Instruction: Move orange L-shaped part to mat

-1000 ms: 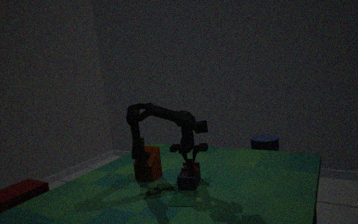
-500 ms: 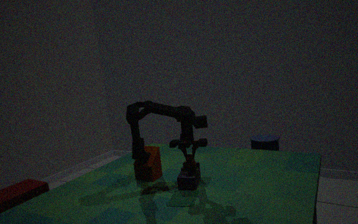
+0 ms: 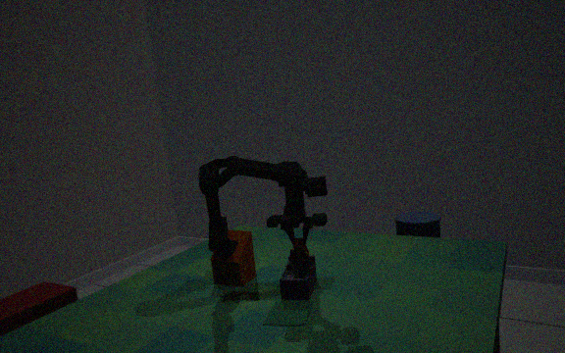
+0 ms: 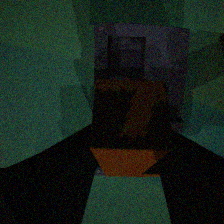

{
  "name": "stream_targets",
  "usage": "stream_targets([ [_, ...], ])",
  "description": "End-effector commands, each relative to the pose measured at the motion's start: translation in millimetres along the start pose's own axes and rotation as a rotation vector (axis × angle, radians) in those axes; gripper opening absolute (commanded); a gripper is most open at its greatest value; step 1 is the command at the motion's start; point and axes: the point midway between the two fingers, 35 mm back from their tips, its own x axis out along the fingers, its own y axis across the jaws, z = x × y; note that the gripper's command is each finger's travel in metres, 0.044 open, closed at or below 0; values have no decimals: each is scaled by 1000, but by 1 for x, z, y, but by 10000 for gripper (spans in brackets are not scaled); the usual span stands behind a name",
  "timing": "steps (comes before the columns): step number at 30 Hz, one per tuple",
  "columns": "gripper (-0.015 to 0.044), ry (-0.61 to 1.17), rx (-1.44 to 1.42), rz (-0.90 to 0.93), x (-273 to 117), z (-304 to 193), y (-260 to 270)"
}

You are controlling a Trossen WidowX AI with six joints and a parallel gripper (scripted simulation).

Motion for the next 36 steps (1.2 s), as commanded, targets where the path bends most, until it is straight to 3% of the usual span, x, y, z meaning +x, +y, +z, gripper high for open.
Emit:
stream_targets([
  [1,0,5,2,-2,-1,5,-1],
  [36,0,-4,4,-2,0,163,-16],
])
